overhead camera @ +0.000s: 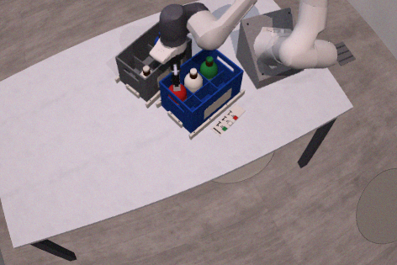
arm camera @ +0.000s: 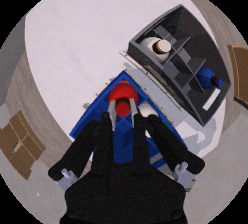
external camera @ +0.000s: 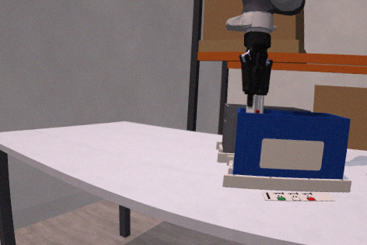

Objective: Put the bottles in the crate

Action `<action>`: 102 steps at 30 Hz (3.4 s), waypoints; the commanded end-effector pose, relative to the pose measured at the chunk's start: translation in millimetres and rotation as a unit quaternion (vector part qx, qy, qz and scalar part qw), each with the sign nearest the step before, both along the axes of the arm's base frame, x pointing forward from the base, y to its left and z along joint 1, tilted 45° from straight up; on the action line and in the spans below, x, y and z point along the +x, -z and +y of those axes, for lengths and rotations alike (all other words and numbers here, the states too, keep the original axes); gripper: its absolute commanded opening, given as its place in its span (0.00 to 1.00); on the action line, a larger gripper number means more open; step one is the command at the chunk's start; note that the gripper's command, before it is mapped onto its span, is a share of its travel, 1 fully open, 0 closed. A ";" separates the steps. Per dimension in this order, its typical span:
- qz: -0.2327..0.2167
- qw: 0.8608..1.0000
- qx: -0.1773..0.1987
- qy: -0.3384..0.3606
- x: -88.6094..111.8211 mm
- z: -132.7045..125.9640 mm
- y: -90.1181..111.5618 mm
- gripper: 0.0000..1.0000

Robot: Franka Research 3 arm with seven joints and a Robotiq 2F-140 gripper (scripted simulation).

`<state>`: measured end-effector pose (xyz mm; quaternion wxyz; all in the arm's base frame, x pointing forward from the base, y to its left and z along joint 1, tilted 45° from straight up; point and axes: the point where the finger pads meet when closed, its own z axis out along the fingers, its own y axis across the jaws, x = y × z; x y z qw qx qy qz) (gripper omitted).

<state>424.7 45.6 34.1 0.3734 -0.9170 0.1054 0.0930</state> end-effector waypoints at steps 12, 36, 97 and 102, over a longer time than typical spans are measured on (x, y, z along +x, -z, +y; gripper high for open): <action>-0.001 1.000 -0.003 0.007 3.2 1.3 4.7 0.00; -0.001 1.000 -0.003 0.007 2.6 6.8 10.2 0.38; -0.001 1.000 -0.003 0.007 3.2 1.2 4.6 0.38; -0.001 1.000 -0.003 0.007 3.9 -4.5 -1.1 0.38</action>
